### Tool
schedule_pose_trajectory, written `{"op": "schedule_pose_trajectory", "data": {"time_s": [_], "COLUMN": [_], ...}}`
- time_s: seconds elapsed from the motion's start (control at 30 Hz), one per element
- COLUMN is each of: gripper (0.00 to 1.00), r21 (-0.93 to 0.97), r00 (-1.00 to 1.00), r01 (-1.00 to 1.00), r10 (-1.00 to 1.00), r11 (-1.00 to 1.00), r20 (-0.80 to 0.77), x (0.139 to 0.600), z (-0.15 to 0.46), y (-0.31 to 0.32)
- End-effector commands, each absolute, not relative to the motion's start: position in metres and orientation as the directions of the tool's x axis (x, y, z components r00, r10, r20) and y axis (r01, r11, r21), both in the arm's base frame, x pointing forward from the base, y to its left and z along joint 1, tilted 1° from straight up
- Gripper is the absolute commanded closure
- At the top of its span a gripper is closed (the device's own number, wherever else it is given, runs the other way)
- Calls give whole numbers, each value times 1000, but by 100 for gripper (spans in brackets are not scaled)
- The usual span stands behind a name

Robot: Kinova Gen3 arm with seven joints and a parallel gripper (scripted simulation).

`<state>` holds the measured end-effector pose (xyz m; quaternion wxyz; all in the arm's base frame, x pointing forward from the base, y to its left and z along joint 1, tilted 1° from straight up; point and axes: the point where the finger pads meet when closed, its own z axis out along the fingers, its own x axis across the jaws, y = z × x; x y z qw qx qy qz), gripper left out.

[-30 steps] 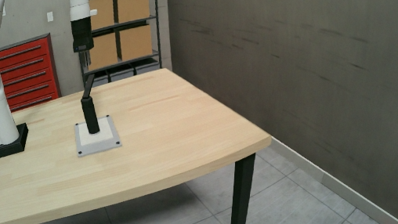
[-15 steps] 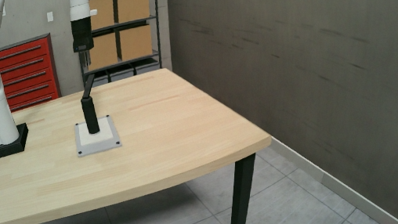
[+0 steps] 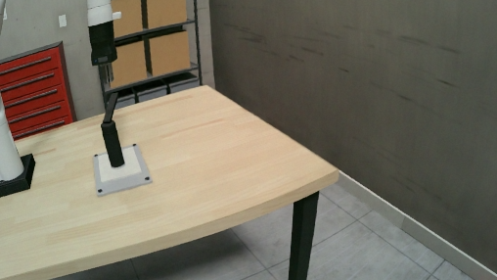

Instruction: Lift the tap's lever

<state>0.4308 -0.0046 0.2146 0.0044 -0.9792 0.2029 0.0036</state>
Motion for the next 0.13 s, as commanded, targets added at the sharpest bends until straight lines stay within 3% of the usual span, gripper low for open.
{"op": "schedule_pose_trajectory", "data": {"time_s": [0.0, 0.1], "gripper": [100, 100], "r21": [-8, -8], "r00": [918, 918], "r01": [-397, -397], "r10": [-397, -397], "r11": [-918, -918], "r20": [-7, -7], "x": [431, 431], "z": [215, 215], "y": [-5, -5]}}
